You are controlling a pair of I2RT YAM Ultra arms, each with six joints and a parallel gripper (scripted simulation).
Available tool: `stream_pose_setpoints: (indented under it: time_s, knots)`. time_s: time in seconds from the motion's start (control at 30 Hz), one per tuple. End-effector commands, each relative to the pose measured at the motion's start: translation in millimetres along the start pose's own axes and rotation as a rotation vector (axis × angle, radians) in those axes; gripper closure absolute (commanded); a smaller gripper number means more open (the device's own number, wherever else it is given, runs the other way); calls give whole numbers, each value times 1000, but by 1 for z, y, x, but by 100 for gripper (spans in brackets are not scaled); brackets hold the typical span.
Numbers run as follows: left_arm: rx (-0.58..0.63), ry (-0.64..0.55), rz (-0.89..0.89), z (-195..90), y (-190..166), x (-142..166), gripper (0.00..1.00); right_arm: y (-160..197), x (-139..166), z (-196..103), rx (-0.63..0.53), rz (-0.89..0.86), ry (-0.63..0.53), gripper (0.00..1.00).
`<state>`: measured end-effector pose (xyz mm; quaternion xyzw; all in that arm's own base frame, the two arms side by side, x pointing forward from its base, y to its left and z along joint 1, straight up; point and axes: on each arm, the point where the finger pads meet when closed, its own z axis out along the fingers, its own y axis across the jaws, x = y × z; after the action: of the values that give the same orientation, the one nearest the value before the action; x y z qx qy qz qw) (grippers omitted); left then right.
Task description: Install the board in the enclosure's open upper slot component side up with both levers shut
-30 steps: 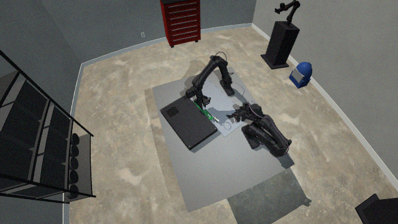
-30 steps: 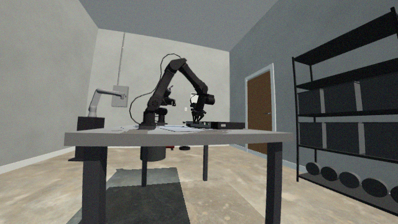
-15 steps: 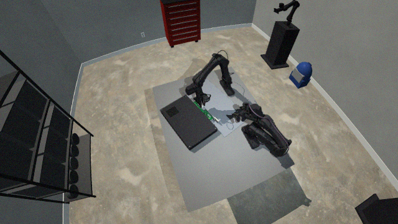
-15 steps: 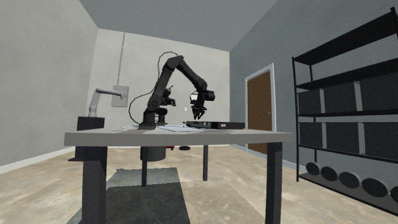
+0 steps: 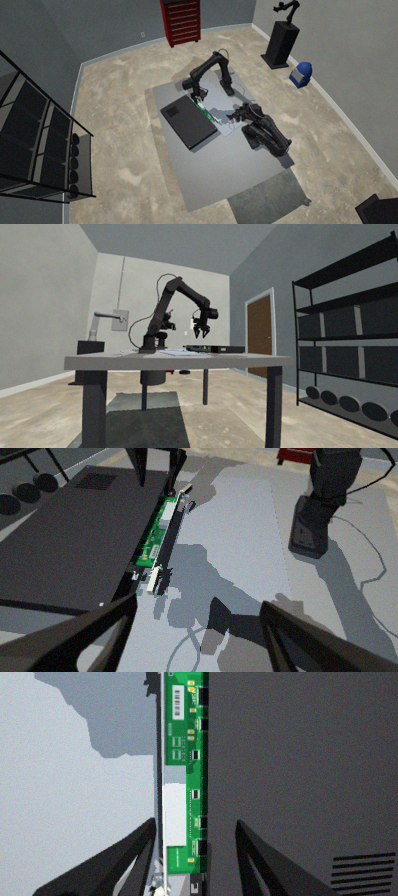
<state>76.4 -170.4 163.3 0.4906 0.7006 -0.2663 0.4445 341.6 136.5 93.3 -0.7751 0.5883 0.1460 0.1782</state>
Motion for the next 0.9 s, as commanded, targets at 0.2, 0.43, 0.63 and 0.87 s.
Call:
stream_pose_setpoints:
  time_s: [0.2,0.43,0.63,0.87]
  knots:
    - [0,-33,-1,-3,1,-9,0,17,-5,2,-78,8,-11,36]
    - [-14,42,31,-1,5,-9,68,16,54,-8,-17,132,228,68]
    - [-33,277,72,16,18,-9,68,33,112,-20,13,285,426,68]
    - [-30,470,85,38,30,-6,68,42,129,-24,16,334,474,68]
